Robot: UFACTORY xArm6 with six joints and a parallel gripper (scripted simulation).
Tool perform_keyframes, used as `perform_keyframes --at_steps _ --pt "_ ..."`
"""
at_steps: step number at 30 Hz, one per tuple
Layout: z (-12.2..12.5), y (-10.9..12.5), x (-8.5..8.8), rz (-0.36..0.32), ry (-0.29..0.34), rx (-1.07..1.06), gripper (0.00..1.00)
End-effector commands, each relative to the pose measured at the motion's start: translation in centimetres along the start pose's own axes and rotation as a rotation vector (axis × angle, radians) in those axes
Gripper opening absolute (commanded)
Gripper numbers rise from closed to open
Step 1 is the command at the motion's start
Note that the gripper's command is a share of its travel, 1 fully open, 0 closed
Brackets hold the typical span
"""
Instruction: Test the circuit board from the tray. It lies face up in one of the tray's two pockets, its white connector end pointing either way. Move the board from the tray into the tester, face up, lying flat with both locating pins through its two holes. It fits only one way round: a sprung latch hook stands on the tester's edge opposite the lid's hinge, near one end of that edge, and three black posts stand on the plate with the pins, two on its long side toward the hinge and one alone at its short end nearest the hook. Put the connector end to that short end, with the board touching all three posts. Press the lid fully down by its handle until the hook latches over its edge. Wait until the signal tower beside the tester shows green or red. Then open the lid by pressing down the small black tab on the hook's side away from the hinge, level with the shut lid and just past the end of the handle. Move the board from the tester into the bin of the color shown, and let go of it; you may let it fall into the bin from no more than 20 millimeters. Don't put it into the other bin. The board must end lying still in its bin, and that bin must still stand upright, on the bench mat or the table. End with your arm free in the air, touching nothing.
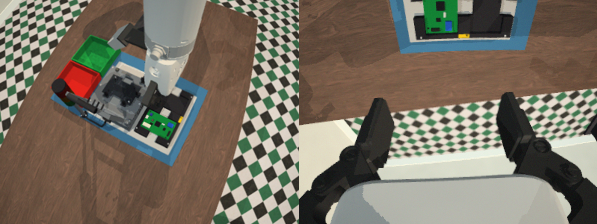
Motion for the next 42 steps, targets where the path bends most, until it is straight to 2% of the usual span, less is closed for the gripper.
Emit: perform_keyframes --at_steps 1,9,13,18,24,26,41,42 --pt "-0.1 0.0 0.2 -0.004 -0.002 -0.001 1.0" --pt "-0.1 0.0 -0.2 -0.003 -0.002 -0.001 1.0" --pt "-0.1 0.0 -1.0 -0.003 -0.002 -0.001 1.0" --pt "-0.1 0.0 -3.1 -0.003 -0.002 -0.001 1.0" --pt "-0.1 0.0 -6.9 -0.003 -0.002 -0.001 1.0" --pt "-0.1 0.0 -6.9 -0.003 -0.002 -0.001 1.0" --pt "-0.1 0.1 -19.6 -0.003 -0.002 -0.001 1.0" --pt "-0.1 0.1 -19.6 -0.003 -0.002 -0.001 1.0"
Point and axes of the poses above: the point where the finger pads meet when closed, its own x axis back along the fingers, its own z axis across the jaws, y = z × x, the point moved 2 cm from there along x, back along the fingers, and after that the axes turned 13 degrees about -x, right-handed, at the moved point
